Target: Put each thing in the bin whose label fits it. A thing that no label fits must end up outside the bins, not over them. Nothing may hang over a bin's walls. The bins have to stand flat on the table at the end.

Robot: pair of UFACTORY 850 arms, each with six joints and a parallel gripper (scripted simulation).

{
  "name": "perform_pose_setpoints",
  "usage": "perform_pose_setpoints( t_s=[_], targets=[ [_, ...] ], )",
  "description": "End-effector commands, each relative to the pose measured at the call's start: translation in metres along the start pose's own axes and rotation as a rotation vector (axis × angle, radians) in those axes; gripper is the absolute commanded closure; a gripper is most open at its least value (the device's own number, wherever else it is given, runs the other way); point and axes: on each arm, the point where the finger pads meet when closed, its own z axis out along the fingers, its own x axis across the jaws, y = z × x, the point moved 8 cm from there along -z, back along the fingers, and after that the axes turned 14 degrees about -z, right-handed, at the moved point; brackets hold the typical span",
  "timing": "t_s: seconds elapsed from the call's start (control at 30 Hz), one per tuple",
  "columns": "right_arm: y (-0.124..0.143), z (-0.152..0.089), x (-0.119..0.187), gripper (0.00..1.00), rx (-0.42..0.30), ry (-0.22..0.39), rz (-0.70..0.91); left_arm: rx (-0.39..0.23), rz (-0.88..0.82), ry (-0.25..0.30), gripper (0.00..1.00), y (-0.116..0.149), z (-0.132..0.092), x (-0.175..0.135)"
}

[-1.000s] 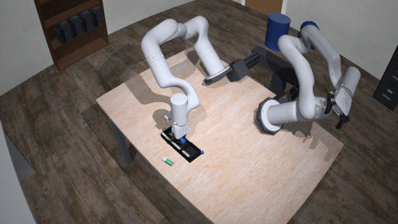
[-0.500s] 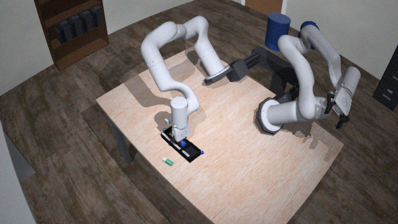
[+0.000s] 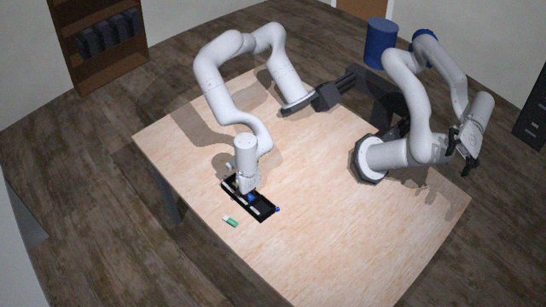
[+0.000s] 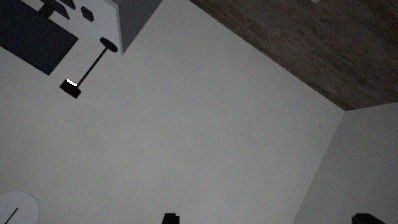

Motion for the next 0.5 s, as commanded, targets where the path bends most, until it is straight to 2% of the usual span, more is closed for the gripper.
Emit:
perform_pose_setpoints(
  t_s=[0.0,0.47],
  targets=[
    [0.0000,-0.0009,-0.0007,0.66,0.000,-0.002,0.001,-0.001,0.001,0.000,0.00,0.0005,-0.0003,-0.0004],
    [0.0000,-0.0035,-0.0007,0.66,-0.001,-0.002,0.001,-0.001,0.001,0.000,0.00,0.0005,-0.0003,-0.0004]
  ],
)
